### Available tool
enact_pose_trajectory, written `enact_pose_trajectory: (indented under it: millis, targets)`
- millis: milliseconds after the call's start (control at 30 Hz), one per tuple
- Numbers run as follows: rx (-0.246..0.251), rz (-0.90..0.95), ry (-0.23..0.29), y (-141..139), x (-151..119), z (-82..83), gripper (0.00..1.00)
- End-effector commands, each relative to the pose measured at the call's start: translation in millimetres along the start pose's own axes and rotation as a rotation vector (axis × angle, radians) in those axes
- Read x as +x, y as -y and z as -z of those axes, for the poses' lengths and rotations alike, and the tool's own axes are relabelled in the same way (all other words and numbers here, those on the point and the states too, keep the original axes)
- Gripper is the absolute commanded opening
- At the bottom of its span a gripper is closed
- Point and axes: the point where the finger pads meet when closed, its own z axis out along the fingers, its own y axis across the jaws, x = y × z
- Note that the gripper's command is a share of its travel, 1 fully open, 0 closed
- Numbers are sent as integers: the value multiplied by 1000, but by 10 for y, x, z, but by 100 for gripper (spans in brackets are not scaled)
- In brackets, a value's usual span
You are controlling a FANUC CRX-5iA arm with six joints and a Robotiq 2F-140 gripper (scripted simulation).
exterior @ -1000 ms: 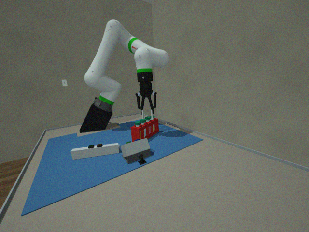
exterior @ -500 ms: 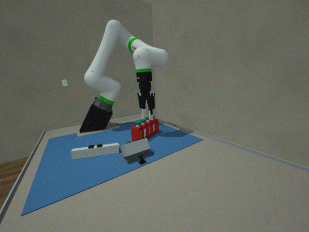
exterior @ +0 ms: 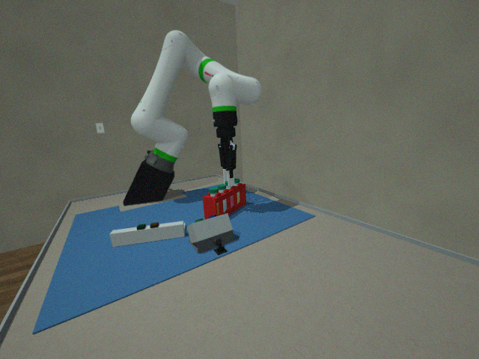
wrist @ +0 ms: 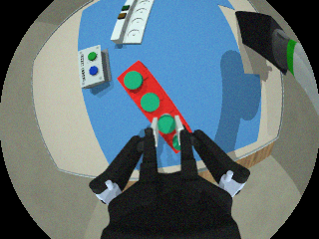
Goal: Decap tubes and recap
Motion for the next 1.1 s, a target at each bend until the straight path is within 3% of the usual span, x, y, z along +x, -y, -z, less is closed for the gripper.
enact_pose_trajectory:
  millis: [0, 333, 667, 767, 1067]
  targets:
    - [0, -1, -2, 0, -1, 0, 0]
    - [0, -1, -2, 0, -1, 0, 0]
    - [0, 499, -2, 0, -1, 1, 0]
    - [0, 542, -2, 0, -1, 1, 0]
    - [0, 949, -2, 0, -1, 2, 0]
